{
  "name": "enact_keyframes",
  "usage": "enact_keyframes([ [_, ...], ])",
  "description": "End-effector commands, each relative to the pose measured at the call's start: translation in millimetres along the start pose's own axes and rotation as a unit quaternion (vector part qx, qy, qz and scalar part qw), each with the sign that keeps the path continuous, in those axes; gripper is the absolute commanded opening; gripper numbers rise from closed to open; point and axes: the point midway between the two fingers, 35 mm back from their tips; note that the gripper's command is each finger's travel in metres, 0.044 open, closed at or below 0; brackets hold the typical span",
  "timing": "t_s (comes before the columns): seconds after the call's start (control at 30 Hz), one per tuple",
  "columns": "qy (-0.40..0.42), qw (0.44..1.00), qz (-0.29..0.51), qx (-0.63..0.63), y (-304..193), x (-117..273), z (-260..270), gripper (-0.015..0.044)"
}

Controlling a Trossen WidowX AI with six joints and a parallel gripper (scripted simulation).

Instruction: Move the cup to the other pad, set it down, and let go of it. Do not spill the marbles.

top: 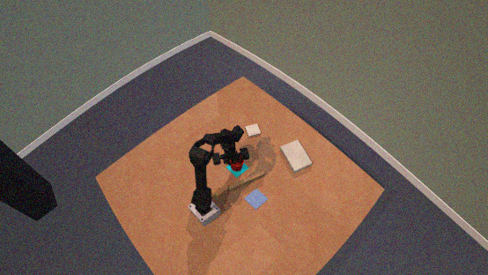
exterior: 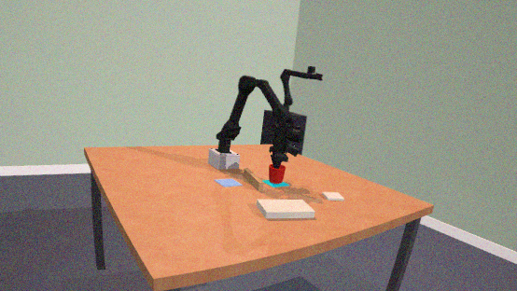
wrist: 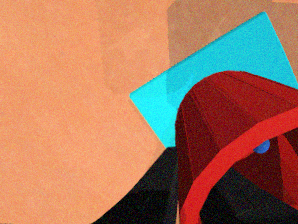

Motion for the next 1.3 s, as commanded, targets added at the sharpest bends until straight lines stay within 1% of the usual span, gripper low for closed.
enact_keyframes([
  [0.0,0.000,1.000,0.000,0.000,0,0,0,0.0079],
  [0.07,0.000,1.000,0.000,0.000,0,0,0,0.0128],
  [0.4,0.000,1.000,0.000,0.000,1,5,0,0.0128],
  [1.27,-0.002,1.000,0.002,-0.002,-1,50,3,0.0128],
])
Point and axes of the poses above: the point midway between the two fingers, 35 mm back from their tips, its own x axis back along the fingers, its own z axis across the jaws, y = z × x, and after that the axes turned 5 degrees about -x, right-handed
